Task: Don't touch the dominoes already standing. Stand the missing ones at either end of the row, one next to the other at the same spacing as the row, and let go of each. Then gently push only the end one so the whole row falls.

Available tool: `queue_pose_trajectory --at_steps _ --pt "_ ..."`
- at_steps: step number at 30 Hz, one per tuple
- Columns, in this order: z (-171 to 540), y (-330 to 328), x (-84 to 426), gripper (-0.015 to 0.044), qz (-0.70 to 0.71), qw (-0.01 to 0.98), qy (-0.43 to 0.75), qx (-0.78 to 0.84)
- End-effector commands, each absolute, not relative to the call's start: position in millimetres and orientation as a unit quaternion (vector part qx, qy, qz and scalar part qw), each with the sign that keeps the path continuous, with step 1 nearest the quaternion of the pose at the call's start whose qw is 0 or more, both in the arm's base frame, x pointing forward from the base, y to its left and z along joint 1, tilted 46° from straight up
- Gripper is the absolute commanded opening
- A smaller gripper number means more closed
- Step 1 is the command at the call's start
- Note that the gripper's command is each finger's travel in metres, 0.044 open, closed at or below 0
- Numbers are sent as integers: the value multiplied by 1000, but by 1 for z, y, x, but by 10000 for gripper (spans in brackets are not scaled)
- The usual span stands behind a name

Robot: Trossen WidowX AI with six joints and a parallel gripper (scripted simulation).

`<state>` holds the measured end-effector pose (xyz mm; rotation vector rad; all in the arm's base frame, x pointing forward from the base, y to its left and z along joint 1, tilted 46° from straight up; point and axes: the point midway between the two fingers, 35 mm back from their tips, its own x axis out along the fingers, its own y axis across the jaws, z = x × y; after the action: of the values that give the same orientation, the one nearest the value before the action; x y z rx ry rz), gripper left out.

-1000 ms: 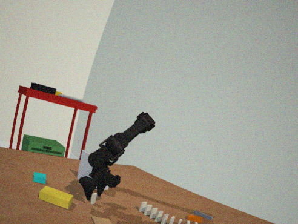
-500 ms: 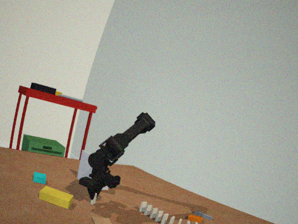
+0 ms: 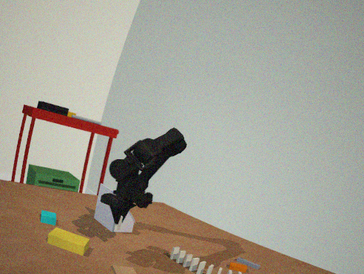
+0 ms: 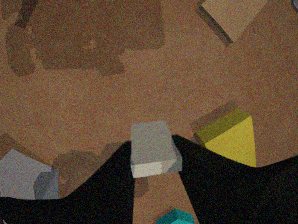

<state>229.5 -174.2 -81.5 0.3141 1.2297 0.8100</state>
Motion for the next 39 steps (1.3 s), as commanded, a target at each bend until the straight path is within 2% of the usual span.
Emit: queue_pose_trajectory --at_steps 1,8,13,22,32,39 --pt "-38 -210 216 107 368 730 559 140" --pt "-29 -206 224 107 358 728 565 151" --pt "29 -160 271 107 288 708 602 230" --pt "98 -86 303 107 217 669 631 327" --pt "98 -84 303 107 216 668 632 329" --pt "74 -63 312 107 214 669 632 327"
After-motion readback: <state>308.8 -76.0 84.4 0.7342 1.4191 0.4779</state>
